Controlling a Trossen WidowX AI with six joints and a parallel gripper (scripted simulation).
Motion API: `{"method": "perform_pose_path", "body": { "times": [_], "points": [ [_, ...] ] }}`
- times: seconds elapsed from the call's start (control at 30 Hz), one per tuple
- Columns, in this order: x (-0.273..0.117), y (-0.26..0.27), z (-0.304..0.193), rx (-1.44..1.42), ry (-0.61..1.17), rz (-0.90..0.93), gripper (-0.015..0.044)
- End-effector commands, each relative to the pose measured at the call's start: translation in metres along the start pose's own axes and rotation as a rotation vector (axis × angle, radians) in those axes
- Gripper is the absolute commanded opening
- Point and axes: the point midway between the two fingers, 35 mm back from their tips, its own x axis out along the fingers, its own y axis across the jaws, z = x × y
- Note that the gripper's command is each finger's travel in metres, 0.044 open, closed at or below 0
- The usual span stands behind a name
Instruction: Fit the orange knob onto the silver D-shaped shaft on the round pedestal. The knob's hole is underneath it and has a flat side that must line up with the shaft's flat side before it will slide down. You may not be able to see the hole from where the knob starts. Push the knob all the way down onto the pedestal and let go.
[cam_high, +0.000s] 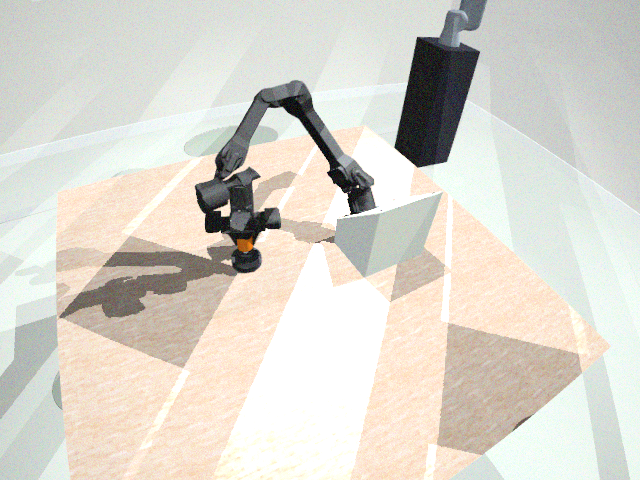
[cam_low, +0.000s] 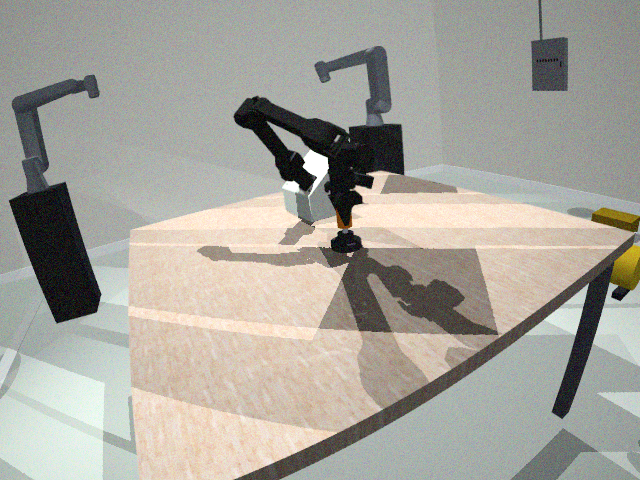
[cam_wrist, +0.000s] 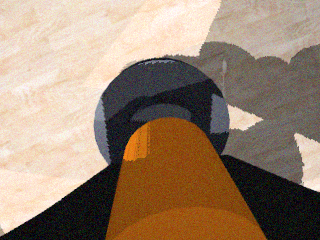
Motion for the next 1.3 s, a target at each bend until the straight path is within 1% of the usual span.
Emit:
{"method": "perform_pose_path", "body": {
  "times": [0.0, 0.27, 0.5, 1.27],
  "points": [
    [0.0001, 0.0001, -0.0005, -0.003, 0.001, -0.002, 0.0],
    [-0.0045, 0.0015, -0.0013, -0.012, 0.001, -0.002, 0.0],
    [-0.0037, -0.0003, -0.0007, -0.21, 0.001, -0.001, 0.0],
    [0.0003, 0.001, -0.0008, -0.213, 0.002, -0.001, 0.0]
  ]
}}
